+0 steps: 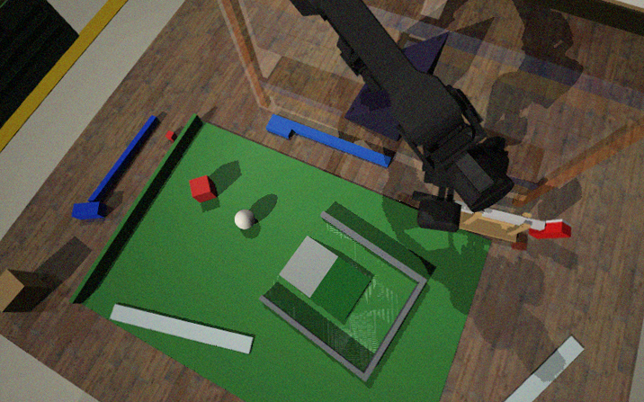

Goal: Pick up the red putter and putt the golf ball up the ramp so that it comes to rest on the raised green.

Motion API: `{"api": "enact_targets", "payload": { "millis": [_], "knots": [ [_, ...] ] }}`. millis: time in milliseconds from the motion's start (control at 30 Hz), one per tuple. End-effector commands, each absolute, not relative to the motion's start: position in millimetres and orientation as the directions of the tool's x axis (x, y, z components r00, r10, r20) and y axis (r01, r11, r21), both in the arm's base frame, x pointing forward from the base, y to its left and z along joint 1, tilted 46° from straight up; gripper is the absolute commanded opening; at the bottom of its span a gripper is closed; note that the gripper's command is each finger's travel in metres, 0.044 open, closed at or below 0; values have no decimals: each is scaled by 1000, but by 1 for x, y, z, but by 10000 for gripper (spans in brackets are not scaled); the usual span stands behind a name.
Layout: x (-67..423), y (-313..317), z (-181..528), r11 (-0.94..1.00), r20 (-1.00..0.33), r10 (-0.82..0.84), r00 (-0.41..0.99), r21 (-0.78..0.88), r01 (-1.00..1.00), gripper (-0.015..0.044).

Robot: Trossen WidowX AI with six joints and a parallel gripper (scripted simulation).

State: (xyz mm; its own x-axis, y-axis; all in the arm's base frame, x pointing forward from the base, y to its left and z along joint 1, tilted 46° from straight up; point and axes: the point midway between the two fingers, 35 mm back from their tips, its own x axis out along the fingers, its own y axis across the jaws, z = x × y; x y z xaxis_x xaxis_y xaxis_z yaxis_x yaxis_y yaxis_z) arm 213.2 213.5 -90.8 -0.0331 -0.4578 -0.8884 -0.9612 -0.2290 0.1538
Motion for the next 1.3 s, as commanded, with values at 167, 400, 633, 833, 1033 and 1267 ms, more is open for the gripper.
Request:
{"api": "enact_targets", "payload": {
  "millis": [167,400,633,833,1033,1267],
  "knots": [
    [214,201,-90,-202,-862,-506,-26,148,-968,440],
    [216,186,-103,-202,-862,-506,-26,147,-968,440],
    [217,173,-116,-202,-862,-507,-25,147,-968,440],
    [217,169,-120,-202,-862,-507,-25,147,-968,440],
    [217,165,-124,-202,-862,-507,-25,147,-968,440],
    [218,157,-131,-202,-861,-507,-25,147,-968,440]
  ]
}}
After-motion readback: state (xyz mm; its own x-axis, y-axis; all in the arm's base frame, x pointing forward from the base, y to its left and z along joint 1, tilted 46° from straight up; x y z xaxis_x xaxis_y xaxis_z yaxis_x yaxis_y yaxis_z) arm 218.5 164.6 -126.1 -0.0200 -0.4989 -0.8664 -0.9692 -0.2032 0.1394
